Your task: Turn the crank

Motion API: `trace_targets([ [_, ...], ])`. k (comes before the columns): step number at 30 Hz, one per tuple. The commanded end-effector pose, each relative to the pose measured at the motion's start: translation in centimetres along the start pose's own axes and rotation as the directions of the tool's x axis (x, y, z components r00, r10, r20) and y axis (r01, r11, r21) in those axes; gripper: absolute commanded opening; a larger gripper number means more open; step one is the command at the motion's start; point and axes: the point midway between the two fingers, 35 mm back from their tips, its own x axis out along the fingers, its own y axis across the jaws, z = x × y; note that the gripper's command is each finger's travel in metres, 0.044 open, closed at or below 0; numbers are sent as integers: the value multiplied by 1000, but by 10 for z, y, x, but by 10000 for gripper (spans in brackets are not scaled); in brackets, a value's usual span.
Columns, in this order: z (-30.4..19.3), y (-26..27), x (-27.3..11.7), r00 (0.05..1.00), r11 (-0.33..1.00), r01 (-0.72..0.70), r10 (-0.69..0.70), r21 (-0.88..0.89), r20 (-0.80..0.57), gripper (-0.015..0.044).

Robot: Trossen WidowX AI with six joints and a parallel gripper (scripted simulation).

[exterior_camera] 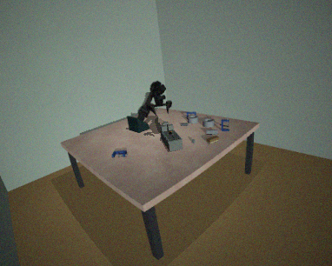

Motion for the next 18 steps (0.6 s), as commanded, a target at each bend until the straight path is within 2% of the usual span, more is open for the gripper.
trace_targets([
  [1, -15, -2, 15, 1000, 1000, 7, -7, 7, -9, 440],
  [18, -62, -2, 52, 1000, 1000, 1, -1, 10, -6, 440],
])
